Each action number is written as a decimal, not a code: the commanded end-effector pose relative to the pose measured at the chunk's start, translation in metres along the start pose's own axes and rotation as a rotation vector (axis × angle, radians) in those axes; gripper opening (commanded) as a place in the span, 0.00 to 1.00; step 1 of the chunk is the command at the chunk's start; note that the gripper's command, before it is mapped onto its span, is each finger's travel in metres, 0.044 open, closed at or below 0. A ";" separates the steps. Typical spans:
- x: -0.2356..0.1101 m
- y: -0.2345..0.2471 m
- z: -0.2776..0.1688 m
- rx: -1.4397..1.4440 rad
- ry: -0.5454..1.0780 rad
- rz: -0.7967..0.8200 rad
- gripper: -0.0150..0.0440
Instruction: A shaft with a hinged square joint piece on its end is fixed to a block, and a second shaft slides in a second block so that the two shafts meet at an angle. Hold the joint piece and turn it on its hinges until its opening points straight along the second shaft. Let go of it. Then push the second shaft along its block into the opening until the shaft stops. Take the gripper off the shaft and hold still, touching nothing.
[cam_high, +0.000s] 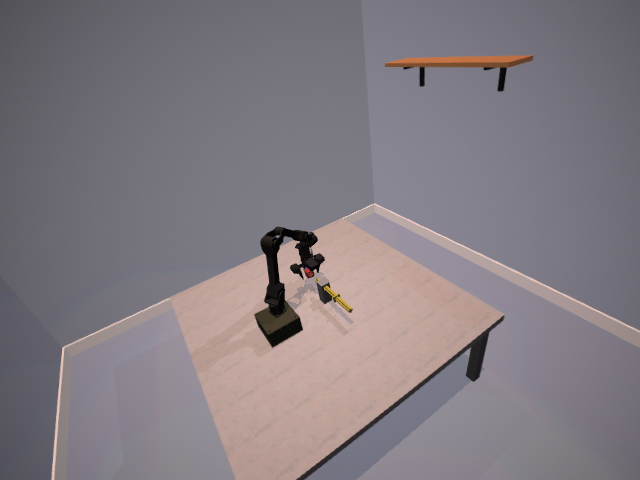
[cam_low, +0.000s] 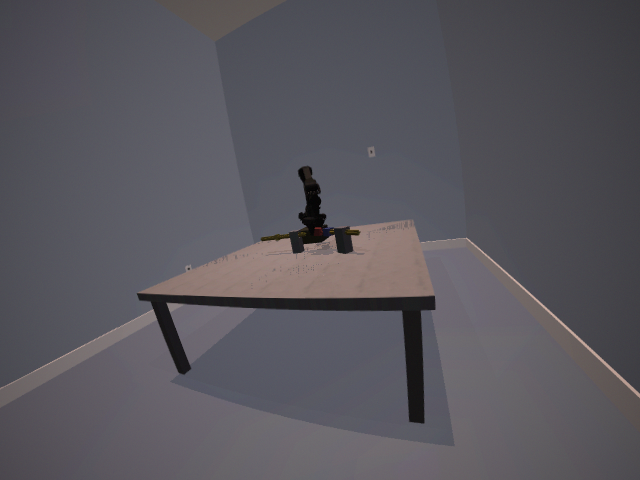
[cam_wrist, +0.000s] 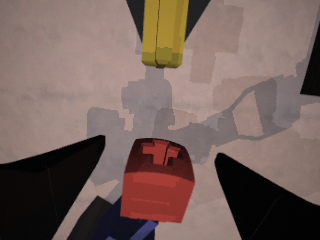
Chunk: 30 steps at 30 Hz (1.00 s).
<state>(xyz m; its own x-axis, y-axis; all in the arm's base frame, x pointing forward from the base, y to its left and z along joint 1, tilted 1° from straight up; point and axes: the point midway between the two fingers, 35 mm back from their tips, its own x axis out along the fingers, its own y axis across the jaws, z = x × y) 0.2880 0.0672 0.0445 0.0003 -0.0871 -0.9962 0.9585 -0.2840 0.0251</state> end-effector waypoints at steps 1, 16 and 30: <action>0.005 0.001 -0.003 0.004 0.006 0.000 1.00; 0.027 0.002 -0.003 0.004 0.005 0.000 1.00; 0.027 0.002 -0.003 0.004 0.005 0.000 0.56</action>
<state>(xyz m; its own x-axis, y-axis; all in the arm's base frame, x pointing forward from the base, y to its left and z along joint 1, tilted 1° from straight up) 0.2909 0.0671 0.0187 0.0032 -0.0836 -0.9965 0.9569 -0.2891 0.0273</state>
